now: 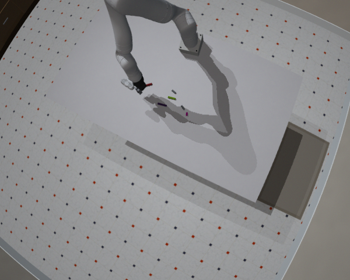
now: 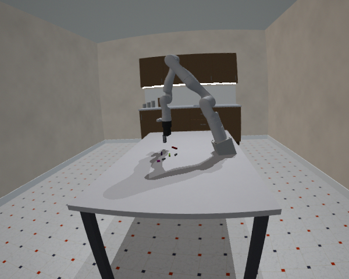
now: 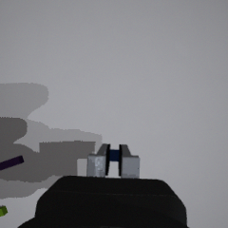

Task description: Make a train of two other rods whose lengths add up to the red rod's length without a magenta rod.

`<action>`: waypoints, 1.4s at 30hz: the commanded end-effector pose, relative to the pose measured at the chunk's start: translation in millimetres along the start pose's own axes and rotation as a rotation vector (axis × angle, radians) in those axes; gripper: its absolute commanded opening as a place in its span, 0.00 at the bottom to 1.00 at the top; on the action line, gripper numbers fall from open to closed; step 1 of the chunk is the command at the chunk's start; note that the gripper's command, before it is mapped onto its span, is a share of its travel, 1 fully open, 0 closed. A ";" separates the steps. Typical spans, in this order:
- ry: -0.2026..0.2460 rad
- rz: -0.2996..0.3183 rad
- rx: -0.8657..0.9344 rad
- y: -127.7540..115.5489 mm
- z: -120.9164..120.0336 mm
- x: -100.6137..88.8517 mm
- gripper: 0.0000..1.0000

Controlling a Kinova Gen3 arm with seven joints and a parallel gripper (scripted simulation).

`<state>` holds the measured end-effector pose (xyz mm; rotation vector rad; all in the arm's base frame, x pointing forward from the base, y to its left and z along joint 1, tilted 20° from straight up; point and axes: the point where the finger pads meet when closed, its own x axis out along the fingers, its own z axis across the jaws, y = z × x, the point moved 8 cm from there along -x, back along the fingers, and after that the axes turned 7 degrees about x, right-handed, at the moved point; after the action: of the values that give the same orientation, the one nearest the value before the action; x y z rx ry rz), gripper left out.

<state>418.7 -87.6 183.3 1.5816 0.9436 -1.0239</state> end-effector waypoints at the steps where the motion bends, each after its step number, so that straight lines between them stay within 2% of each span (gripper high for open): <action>1: 0.010 -0.025 -0.004 -5.6 -3.7 19.1 0.24; 5: 0.010 -0.025 -0.003 -5.8 -3.9 31.6 0.24; 12: 0.010 -0.025 -0.004 -5.9 -3.9 38.5 0.24; 42: 0.010 -0.025 -0.004 -5.9 -3.9 39.0 0.24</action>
<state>427.0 -78.8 144.9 1.5764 0.9750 -1.0330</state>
